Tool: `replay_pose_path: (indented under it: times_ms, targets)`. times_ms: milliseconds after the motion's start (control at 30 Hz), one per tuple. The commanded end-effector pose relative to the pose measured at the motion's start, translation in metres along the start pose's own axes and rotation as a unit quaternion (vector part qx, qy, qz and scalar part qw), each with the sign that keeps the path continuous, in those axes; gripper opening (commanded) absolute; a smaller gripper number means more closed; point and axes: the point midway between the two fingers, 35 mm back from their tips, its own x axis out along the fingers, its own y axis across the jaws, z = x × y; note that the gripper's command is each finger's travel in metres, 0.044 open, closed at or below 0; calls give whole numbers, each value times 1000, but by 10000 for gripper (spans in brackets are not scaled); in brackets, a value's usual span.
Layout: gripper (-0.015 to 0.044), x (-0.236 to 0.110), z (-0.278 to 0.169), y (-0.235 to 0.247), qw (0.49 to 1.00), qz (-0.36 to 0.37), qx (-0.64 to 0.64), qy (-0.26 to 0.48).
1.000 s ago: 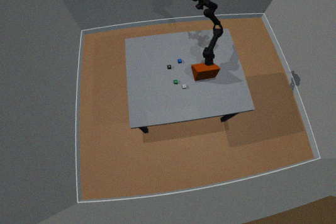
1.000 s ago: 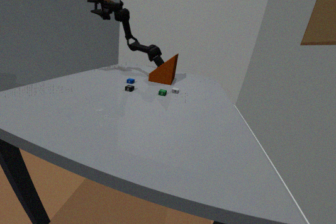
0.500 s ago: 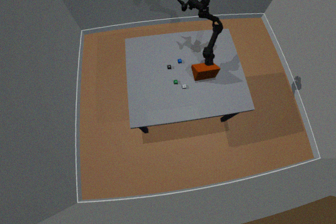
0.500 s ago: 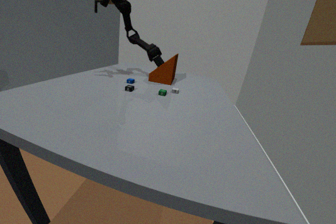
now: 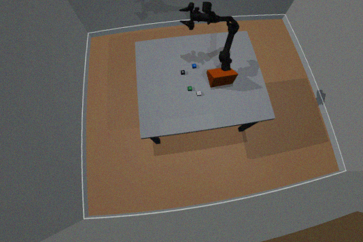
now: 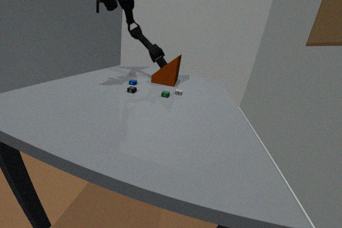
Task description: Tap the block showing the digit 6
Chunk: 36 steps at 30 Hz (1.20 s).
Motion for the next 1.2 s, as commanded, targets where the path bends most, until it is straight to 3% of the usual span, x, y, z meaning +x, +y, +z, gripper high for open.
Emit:
replay_pose_path:
  times_ms: [0,200,400,633,867,933,1167]
  targets:
    - [400,17,-41,-63,975,-97,-193,58]
    - [400,19,-65,-133,902,-194,-364,130]
    - [400,6,-72,-203,783,-286,-509,214]
    - [400,-26,-58,-274,591,-381,-631,328]
    - [400,-72,-24,-320,350,-452,-684,453]
    - [400,-77,-20,-322,327,-457,-685,464]
    - [400,-77,-20,-322,327,-457,-685,464]
